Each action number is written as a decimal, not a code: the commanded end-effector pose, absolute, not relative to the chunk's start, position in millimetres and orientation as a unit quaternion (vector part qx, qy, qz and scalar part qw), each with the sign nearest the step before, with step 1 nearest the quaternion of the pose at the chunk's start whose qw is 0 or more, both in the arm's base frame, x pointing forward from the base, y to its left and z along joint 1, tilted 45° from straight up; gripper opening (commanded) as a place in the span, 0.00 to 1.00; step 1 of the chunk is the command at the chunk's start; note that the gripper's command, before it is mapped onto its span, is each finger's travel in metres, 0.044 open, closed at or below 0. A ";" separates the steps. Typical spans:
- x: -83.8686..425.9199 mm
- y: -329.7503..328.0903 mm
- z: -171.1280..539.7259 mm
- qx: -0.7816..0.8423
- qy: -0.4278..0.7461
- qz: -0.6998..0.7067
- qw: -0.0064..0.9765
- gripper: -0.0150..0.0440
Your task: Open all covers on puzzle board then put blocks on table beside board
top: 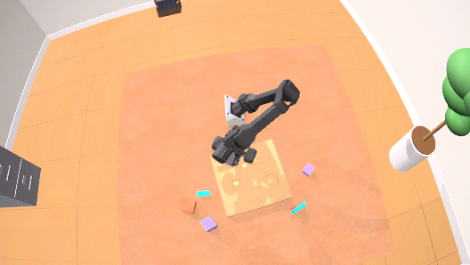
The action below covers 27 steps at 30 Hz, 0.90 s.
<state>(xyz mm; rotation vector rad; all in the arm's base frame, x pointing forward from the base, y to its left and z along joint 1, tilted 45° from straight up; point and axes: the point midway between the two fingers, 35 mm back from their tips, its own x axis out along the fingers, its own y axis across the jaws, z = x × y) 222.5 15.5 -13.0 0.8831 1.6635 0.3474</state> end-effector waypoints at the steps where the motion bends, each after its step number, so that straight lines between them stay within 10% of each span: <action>1: 219.6 16.0 -14.8 0.375 0.713 0.148 0.573 0.25; 27: 223.1 14.3 4.5 0.374 0.713 0.149 0.573 0.25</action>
